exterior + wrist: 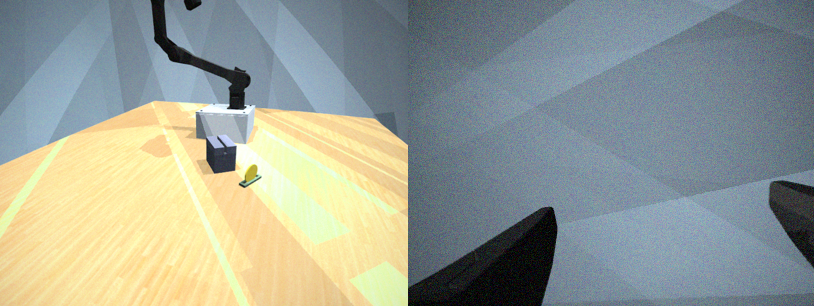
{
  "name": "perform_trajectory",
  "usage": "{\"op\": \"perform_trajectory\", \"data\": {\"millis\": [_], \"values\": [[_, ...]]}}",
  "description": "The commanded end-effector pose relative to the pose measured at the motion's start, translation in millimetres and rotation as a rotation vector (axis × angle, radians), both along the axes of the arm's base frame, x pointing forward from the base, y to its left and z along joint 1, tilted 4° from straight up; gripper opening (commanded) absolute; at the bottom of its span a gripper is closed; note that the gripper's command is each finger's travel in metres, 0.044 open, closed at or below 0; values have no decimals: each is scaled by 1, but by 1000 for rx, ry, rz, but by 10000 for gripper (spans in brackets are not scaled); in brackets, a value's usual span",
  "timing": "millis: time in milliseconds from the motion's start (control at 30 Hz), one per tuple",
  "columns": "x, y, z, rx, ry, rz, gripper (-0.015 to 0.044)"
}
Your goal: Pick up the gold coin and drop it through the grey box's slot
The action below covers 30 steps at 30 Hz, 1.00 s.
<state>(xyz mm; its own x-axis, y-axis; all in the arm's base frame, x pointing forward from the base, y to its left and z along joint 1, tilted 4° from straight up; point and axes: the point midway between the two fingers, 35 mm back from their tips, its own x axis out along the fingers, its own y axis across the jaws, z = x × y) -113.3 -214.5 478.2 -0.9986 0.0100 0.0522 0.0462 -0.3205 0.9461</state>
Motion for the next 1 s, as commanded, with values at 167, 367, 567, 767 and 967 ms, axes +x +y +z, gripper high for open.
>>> {"op": "perform_trajectory", "data": {"millis": [167,367,567,767,967], "values": [[-20,68,20,-63,2,-173,243],[-28,164,35,-152,-8,-407,161],[-12,264,34,-259,-34,-648,161],[27,356,17,-377,-71,-887,161],[86,431,-15,-506,-121,-1114,161]]}}
